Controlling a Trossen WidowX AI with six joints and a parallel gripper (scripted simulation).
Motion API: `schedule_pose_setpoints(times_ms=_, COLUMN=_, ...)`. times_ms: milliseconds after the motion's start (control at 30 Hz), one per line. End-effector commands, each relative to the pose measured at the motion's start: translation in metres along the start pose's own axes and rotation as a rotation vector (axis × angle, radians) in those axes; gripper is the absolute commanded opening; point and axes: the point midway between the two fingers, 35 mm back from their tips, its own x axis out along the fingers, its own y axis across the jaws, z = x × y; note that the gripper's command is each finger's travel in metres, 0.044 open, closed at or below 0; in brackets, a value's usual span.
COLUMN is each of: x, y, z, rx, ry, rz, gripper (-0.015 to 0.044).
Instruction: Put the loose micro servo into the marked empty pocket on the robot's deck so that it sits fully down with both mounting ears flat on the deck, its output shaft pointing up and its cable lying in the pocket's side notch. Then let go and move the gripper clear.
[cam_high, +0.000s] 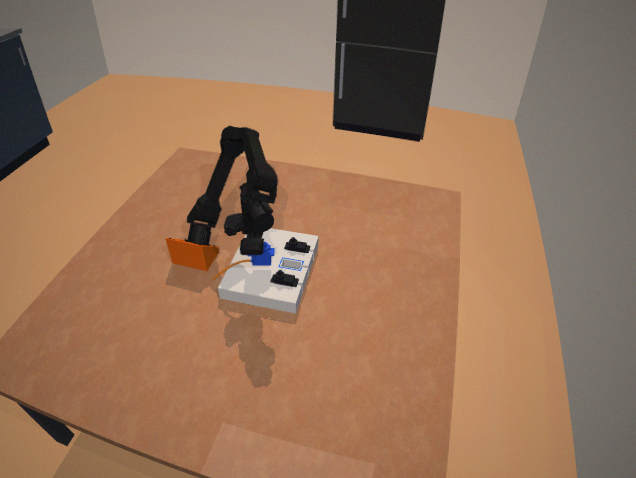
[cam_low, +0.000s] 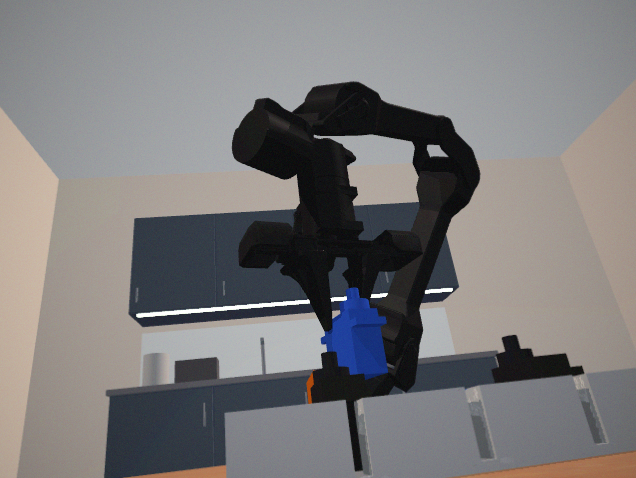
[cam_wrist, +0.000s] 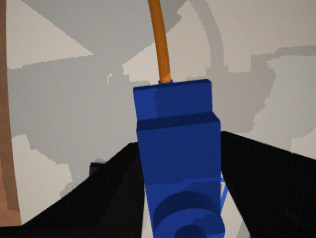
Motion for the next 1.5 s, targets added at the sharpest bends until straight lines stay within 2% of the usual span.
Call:
schedule_pose_setpoints(times_ms=0, x=-0.002, y=-0.019, z=-0.005, rx=0.001, ry=0.008, rz=0.005, gripper=0.0)
schedule_pose_setpoints(times_ms=167, x=-0.002, y=-0.041, z=-0.011, rx=0.002, ry=0.008, rz=0.003, gripper=0.0)
schedule_pose_setpoints(times_ms=367, x=-0.002, y=-0.042, z=-0.011, rx=-0.055, ry=0.008, rz=0.003, gripper=0.0)
schedule_pose_setpoints(times_ms=1467, x=-0.002, y=-0.042, z=-0.011, rx=-1.197, ry=0.005, rz=0.008, gripper=0.0)
